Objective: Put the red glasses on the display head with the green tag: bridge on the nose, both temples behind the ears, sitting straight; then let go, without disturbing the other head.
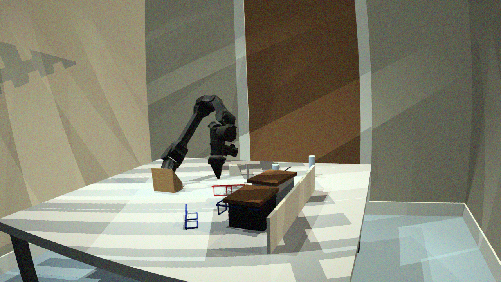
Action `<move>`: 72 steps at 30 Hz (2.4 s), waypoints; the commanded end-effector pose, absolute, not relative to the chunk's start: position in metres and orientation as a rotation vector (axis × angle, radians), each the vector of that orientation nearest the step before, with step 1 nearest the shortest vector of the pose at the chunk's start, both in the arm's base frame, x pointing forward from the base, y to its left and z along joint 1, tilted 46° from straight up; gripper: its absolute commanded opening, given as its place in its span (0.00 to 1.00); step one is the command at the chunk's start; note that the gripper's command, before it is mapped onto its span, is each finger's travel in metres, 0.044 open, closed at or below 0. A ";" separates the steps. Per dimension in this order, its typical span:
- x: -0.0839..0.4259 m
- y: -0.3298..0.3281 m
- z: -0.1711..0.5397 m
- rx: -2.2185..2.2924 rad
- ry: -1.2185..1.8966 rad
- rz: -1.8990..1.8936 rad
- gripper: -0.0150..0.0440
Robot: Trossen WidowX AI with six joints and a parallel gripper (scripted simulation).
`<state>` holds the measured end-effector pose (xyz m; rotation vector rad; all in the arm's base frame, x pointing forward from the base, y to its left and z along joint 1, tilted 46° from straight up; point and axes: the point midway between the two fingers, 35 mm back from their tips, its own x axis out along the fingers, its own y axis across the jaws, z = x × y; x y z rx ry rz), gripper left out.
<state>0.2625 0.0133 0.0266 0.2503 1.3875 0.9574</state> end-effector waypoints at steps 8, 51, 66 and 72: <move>0.265 0.012 0.026 0.263 1.375 0.964 0.46; 0.261 0.051 -0.020 0.264 1.373 0.966 0.46; 0.259 0.053 -0.019 0.262 1.379 0.965 0.44; 0.259 0.053 -0.019 0.262 1.379 0.965 0.37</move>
